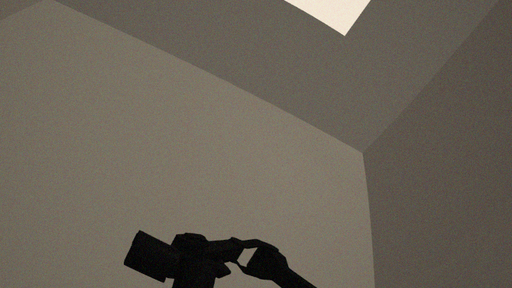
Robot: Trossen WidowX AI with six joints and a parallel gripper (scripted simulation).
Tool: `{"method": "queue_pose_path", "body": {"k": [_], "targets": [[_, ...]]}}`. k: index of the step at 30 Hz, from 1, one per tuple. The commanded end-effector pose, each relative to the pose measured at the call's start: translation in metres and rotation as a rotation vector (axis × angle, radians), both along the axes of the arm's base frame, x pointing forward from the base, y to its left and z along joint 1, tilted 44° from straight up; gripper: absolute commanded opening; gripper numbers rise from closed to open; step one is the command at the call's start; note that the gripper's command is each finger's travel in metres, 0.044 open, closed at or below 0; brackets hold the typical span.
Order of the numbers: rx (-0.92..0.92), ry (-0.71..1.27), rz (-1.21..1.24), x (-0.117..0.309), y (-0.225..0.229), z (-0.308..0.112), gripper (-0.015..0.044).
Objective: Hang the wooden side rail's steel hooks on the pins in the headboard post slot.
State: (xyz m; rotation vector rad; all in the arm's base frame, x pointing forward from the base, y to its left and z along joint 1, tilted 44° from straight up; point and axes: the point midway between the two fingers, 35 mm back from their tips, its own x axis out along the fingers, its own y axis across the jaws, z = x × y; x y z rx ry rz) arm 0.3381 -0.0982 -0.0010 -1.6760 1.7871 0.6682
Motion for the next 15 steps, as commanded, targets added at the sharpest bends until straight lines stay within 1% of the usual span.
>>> {"method": "queue_pose_path", "body": {"k": [1,15], "targets": [[0.002,-0.018,0.004,0.0041,0.0035,0.0048,0.0],[0.003,-0.018,0.004,0.0041,0.0052,0.0065,0.0]]}}
